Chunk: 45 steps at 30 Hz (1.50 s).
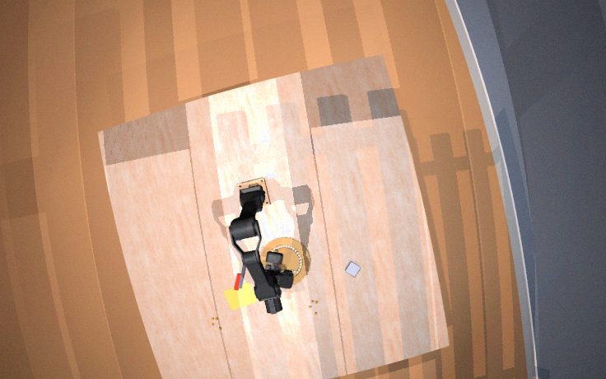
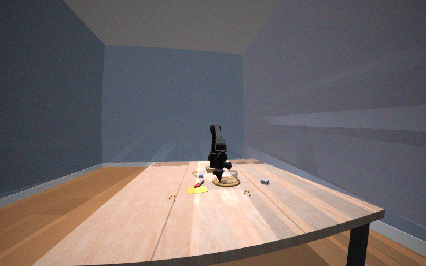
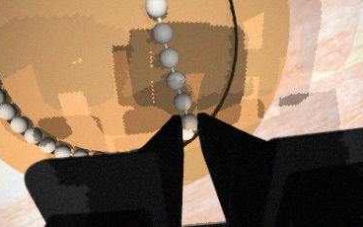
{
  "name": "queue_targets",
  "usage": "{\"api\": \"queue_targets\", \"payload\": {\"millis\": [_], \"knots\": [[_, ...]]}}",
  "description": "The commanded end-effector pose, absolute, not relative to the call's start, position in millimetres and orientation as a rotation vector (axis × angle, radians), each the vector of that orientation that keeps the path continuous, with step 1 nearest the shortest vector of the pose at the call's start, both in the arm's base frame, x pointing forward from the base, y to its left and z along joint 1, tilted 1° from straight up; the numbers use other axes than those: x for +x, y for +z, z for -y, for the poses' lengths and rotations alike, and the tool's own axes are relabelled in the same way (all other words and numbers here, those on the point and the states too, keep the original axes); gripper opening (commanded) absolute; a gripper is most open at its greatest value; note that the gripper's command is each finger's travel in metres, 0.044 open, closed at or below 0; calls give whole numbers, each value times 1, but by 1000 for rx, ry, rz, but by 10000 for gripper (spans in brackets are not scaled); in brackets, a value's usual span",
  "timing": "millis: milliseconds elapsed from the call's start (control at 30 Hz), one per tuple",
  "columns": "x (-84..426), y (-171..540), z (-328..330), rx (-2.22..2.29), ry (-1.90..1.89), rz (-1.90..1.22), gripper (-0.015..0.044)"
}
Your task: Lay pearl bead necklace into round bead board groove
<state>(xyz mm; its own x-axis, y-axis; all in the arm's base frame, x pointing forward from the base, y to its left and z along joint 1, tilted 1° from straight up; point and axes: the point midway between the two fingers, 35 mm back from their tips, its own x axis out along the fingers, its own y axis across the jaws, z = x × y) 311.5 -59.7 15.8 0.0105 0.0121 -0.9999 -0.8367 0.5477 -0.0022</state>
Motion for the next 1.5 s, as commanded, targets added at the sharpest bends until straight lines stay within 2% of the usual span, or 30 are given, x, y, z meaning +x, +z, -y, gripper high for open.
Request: {"api": "queue_targets", "payload": {"millis": [0,533,1100,1467], "knots": [[312,19,59,-769,780,-1410,0],[316,11,66,-770,779,-1411,0],[316,16,66,-768,775,-1411,440],[316,19,66,-770,779,-1410,440]]}}
